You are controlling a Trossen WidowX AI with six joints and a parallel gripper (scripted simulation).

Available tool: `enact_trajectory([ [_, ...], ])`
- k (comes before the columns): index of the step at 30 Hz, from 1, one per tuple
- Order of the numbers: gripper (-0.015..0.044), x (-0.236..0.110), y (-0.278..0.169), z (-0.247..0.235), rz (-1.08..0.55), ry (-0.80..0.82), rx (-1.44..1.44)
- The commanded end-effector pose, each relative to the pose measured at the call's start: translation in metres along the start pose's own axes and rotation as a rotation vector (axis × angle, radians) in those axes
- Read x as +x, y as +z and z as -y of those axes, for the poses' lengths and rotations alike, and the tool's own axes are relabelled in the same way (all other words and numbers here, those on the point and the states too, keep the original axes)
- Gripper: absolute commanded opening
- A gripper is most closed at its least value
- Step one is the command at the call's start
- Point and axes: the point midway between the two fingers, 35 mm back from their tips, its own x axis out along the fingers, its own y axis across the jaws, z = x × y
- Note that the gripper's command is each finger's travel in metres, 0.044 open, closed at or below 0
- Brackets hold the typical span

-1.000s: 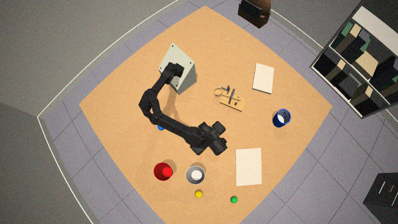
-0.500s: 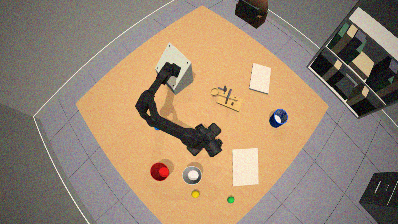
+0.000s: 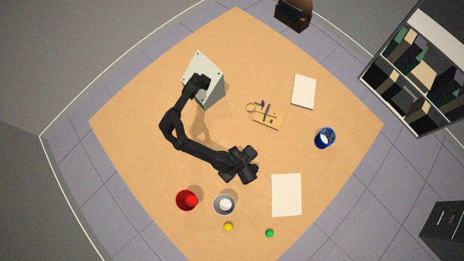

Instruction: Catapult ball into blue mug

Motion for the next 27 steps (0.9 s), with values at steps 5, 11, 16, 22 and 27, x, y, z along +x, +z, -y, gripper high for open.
enact_trajectory([
  [5, 0.0195, 0.007, -0.003, -0.002, -0.008, 0.003, -0.009],
  [11, 0.0116, 0.007, -0.003, -0.002, -0.008, 0.003, -0.009],
  [16, 0.0043, 0.006, -0.003, -0.003, -0.008, 0.003, -0.009],
  [22, 0.0000, -0.032, 0.003, -0.007, -0.007, 0.012, -0.009],
  [27, 0.0000, -0.070, 0.003, -0.010, -0.008, 0.014, -0.009],
])
